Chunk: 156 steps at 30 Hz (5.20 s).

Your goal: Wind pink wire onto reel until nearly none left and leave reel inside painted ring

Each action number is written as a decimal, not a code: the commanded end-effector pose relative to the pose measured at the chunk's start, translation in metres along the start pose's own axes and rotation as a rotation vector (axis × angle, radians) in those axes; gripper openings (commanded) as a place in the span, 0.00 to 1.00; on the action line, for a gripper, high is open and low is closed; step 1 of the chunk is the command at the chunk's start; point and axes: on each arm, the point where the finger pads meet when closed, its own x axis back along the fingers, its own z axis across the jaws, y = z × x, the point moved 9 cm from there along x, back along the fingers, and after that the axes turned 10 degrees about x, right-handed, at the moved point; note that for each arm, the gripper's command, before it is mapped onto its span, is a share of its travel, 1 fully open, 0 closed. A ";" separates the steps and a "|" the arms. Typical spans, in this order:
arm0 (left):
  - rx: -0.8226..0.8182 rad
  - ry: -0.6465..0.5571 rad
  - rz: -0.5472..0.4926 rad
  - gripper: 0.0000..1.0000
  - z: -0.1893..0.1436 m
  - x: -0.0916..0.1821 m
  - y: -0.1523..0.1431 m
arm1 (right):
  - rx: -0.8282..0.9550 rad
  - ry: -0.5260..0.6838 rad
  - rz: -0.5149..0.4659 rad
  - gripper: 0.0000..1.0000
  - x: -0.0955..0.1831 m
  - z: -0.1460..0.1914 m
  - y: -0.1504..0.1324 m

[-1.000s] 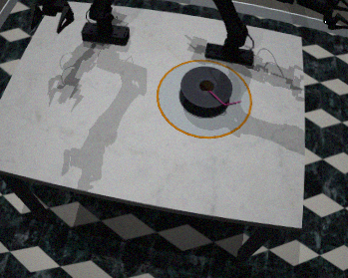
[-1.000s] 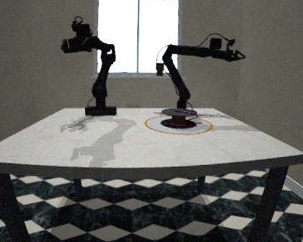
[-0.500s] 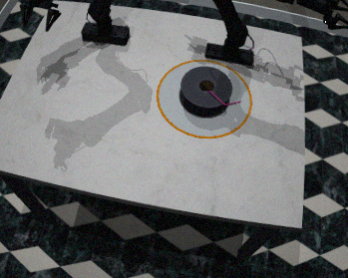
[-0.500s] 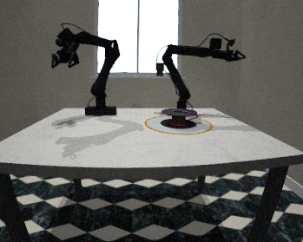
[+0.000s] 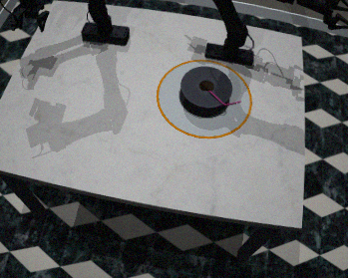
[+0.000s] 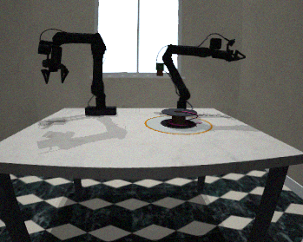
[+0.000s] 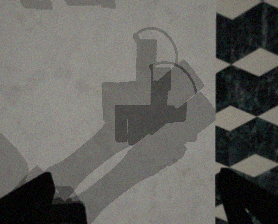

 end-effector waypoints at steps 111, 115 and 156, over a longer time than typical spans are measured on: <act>-0.044 -1.692 0.246 0.00 -0.283 0.338 -0.052 | 0.058 -0.037 0.198 1.00 0.008 -0.013 0.015; -0.044 -1.692 0.246 0.00 -0.283 0.338 -0.052 | 0.058 -0.037 0.198 1.00 0.008 -0.013 0.015; -0.584 -1.355 0.845 0.00 -0.201 0.328 -0.153 | 0.058 -0.037 0.198 1.00 0.008 -0.013 0.015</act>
